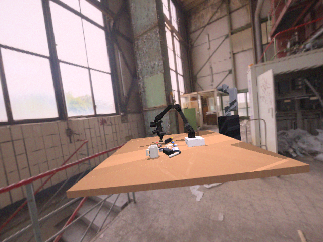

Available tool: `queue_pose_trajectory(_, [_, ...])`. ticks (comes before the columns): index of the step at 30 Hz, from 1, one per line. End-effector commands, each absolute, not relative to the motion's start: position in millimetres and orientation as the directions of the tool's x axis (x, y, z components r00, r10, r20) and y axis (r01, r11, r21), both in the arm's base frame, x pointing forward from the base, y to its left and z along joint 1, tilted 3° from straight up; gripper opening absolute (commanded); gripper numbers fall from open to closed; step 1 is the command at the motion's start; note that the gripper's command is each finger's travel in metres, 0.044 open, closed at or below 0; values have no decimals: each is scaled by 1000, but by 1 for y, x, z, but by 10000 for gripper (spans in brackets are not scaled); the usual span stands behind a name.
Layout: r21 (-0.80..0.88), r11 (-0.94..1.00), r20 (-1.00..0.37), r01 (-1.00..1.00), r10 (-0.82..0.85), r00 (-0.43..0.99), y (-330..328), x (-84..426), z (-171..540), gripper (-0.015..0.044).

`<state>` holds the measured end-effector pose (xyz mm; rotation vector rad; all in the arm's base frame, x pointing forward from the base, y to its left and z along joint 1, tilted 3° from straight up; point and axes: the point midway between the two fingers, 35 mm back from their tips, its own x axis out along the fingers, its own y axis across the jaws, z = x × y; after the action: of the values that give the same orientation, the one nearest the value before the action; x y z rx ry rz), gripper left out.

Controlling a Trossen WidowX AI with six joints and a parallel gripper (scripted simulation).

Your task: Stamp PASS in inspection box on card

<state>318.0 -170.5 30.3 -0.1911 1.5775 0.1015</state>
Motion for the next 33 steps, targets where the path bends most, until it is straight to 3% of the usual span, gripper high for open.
queue_pose_trajectory(1, [-59, 982, -998, -181, -61, -7, -171, 318, 34, 0])
queue_pose_trajectory(33, [-60, 982, -998, -181, -63, -7, -170, 318, 49, 0])
